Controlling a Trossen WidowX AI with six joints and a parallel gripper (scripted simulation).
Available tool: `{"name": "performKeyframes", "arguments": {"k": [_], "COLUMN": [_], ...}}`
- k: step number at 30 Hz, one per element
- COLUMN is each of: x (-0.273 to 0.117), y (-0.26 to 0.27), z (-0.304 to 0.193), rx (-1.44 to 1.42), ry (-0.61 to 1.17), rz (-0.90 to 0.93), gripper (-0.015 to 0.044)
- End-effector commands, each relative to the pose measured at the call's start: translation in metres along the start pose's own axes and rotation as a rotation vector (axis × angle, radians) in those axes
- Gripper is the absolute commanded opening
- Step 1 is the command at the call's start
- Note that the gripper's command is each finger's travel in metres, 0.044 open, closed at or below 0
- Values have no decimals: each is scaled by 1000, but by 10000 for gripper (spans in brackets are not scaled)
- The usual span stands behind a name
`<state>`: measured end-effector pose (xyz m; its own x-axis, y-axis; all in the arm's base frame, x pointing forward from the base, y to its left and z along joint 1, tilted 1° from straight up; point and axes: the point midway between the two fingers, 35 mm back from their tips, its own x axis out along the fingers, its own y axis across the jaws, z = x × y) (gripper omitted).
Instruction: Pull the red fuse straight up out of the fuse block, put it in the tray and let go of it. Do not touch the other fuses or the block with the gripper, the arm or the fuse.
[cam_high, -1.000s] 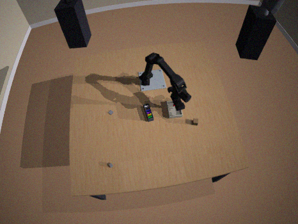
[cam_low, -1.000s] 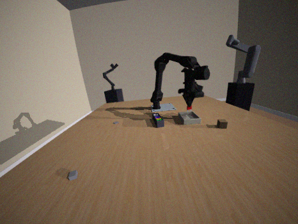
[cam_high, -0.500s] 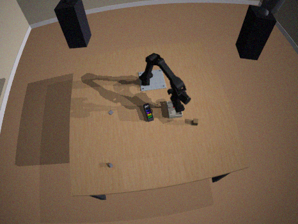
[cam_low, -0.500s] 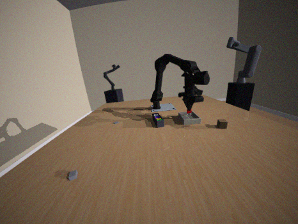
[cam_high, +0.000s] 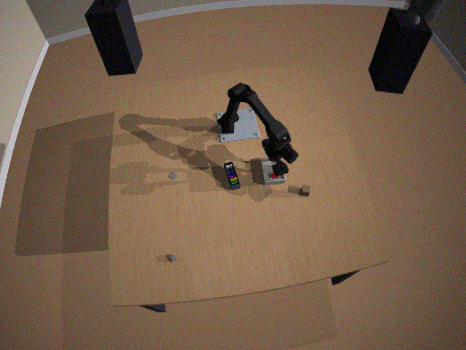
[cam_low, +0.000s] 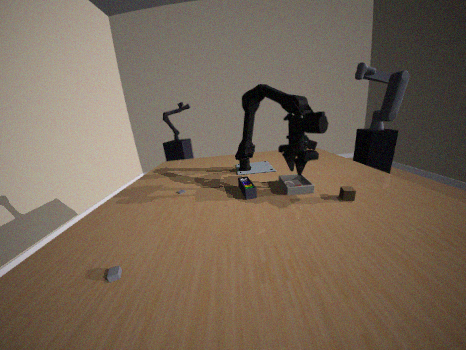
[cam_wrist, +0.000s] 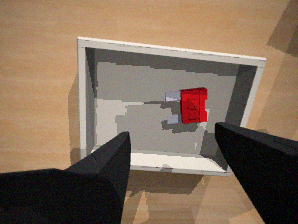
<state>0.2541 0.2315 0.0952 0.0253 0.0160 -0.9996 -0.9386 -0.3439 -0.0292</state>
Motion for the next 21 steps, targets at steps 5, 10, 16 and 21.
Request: {"name": "performKeyframes", "arguments": {"k": [5, 10, 16, 21], "x": [-36, -36, -36, -36], "y": [1, 1, 0, 0], "z": [0, 0, 0, 0], "rx": [6, 6, 0, 0], "ry": [0, 0, -1, -1], "rz": [5, 5, -2, -2], "gripper": [330, 330, 330, 330]}}
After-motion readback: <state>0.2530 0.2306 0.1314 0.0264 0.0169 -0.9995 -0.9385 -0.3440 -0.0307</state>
